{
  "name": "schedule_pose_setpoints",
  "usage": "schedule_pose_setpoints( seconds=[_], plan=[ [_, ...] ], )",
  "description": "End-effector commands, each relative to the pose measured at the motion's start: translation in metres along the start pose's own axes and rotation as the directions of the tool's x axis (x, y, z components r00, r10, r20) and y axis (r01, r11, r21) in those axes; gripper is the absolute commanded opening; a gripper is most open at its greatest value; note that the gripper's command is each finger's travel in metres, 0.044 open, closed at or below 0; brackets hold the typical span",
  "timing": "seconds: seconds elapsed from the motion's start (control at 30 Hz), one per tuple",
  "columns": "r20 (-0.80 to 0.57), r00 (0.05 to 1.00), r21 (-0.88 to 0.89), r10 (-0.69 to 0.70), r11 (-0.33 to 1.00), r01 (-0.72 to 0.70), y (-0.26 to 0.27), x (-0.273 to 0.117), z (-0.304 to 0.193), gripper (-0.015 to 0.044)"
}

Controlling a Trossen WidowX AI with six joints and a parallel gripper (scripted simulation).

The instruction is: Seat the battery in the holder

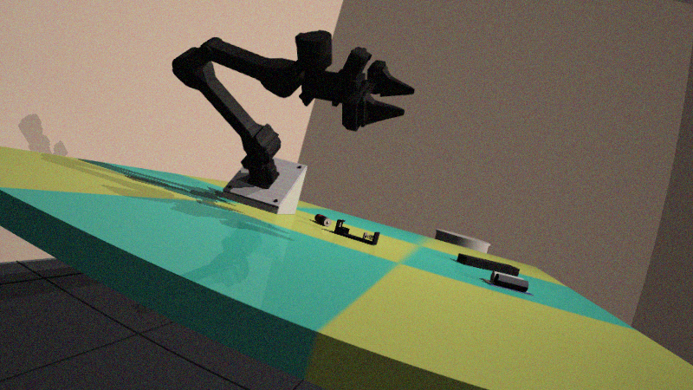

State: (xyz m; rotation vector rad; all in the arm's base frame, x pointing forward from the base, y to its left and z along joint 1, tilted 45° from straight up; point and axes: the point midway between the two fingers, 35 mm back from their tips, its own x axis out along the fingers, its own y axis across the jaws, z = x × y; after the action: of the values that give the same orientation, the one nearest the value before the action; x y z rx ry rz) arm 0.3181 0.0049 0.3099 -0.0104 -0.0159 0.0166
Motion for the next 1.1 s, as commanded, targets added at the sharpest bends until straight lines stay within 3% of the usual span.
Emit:
schedule_pose_setpoints(
  seconds=[0.0, 0.1, 0.17, 0.23, 0.33, 0.43, 0.57, 0.7, 0.8, 1.07],
  plan=[
    [-0.016, 1.000, -0.011, 0.000, 1.000, -0.001, 0.001, 0.002, -0.004, 0.0374],
    [-0.245, 0.969, -0.183, 0.004, 0.982, -0.050, 0.015, 0.017, -0.061, 0.0295],
    [-0.420, 0.907, -0.321, -0.001, 0.936, -0.147, 0.027, 0.020, -0.107, 0.0243],
    [-0.569, 0.822, -0.429, -0.017, 0.860, -0.278, 0.037, 0.015, -0.149, 0.0229],
    [-0.766, 0.638, -0.523, -0.078, 0.653, -0.548, 0.050, -0.006, -0.211, 0.0229],
    [-0.882, 0.434, -0.471, -0.182, 0.367, -0.802, 0.056, -0.037, -0.259, 0.0229],
    [-0.906, 0.184, -0.171, -0.382, -0.067, -0.983, 0.051, -0.086, -0.299, 0.0229],
    [-0.788, 0.020, 0.297, -0.615, -0.408, -0.863, 0.037, -0.129, -0.314, 0.0229],
    [-0.720, -0.009, 0.468, -0.694, -0.475, -0.746, 0.031, -0.141, -0.314, 0.0229],
    [-0.720, -0.009, 0.468, -0.694, -0.475, -0.746, 0.030, -0.141, -0.314, 0.0229]
  ],
)
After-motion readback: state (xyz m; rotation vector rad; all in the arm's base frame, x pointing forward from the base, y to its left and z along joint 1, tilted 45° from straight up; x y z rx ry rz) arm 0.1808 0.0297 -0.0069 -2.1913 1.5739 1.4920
